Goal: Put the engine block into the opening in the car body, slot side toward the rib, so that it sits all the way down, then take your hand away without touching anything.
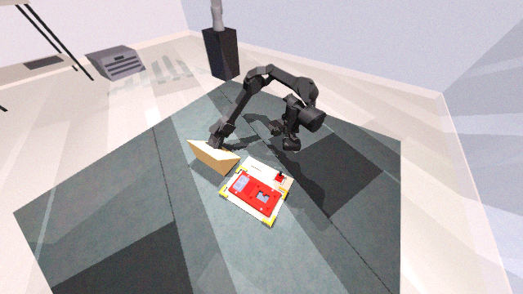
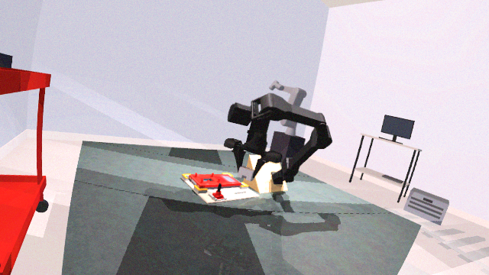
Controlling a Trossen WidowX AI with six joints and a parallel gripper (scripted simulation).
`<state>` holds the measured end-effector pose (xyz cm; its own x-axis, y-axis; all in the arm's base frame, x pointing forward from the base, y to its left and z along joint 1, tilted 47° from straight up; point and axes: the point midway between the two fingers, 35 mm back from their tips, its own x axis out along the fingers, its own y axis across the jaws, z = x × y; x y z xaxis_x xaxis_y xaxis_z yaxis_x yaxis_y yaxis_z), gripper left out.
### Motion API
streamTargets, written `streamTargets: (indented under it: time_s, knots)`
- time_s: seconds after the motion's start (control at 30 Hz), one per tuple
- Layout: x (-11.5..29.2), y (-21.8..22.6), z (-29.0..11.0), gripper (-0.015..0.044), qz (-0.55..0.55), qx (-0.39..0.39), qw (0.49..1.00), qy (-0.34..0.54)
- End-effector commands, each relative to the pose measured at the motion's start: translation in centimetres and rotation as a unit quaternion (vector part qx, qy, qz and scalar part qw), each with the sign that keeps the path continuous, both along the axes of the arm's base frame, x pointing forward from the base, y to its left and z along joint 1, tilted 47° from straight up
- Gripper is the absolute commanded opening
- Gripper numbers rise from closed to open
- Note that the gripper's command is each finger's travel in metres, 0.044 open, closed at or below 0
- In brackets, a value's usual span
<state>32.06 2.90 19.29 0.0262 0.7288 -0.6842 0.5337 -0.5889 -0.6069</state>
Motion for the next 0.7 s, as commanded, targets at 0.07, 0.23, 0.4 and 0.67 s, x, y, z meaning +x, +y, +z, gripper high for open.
streamTargets:
  time_s: [0.07,0.23,0.4,0.67]
  knots:
    - [0.01,0.08,-0.14,0.0,0.074,-0.005,0.995,-0.072]
    - [0.03,0.14,-0.21,0.0,0.133,-0.006,0.982,-0.133]
    - [0.04,0.2,-0.25,0.0,0.192,-0.008,0.962,-0.194]
    - [0.06,0.28,-0.33,0.0,0.282,-0.009,0.915,-0.287]
